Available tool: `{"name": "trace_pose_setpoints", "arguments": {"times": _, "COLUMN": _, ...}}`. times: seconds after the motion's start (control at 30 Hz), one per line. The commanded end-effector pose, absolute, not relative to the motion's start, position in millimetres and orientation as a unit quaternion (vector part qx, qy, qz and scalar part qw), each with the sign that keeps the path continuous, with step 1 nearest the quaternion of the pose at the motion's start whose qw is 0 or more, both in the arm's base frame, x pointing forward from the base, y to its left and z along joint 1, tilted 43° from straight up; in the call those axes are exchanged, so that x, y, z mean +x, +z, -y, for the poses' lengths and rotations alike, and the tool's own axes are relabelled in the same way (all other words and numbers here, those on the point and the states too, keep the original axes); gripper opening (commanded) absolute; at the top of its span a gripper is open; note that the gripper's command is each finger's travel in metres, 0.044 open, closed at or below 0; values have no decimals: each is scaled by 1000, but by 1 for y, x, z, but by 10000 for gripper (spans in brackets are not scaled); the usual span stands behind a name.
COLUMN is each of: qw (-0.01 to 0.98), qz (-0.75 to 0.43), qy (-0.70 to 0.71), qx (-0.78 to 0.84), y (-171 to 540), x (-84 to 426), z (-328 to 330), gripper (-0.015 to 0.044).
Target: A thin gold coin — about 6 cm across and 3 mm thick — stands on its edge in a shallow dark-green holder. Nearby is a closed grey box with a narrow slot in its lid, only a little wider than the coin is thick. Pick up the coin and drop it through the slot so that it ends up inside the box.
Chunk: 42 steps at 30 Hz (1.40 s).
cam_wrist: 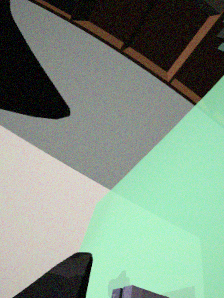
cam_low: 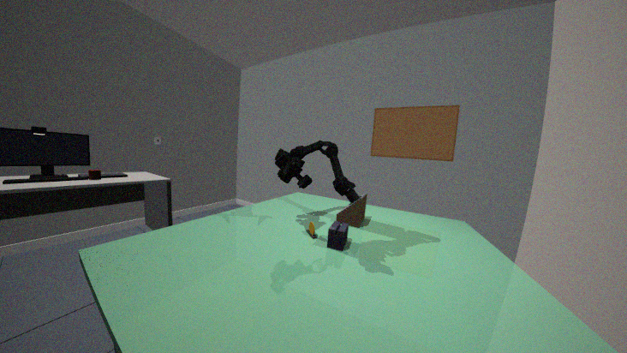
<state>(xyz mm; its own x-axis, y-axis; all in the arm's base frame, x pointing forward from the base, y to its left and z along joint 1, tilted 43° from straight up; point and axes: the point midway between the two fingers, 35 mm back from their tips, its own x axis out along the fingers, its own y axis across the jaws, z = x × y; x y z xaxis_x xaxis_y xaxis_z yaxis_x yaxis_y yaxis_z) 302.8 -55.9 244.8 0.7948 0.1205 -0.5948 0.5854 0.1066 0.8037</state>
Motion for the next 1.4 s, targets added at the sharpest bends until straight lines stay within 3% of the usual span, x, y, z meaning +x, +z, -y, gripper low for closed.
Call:
{"name": "trace_pose_setpoints", "arguments": {"times": 0.0, "qw": 696, "qz": -276, "qy": -170, "qx": 640, "y": 243, "x": 303, "z": 56, "gripper": 374}}
{"name": "trace_pose_setpoints", "arguments": {"times": 0.27, "qw": 818, "qz": -476, "qy": -203, "qx": 251, "y": 162, "x": 302, "z": 54, "gripper": 164}}
{"name": "trace_pose_setpoints", "arguments": {"times": 0.43, "qw": 779, "qz": -606, "qy": -137, "qx": -78, "y": 126, "x": 289, "z": 53, "gripper": 161}}
{"name": "trace_pose_setpoints", "arguments": {"times": 0.67, "qw": 560, "qz": -689, "qy": 3, "qx": -460, "y": 110, "x": 279, "z": 51, "gripper": 161}}
{"name": "trace_pose_setpoints", "arguments": {"times": 0.8, "qw": 488, "qz": -689, "qy": 55, "qx": -533, "y": 110, "x": 279, "z": 50, "gripper": 161}}
{"name": "trace_pose_setpoints", "arguments": {"times": 1.37, "qw": 488, "qz": -689, "qy": 55, "qx": -533, "y": 113, "x": 280, "z": 54, "gripper": 161}}
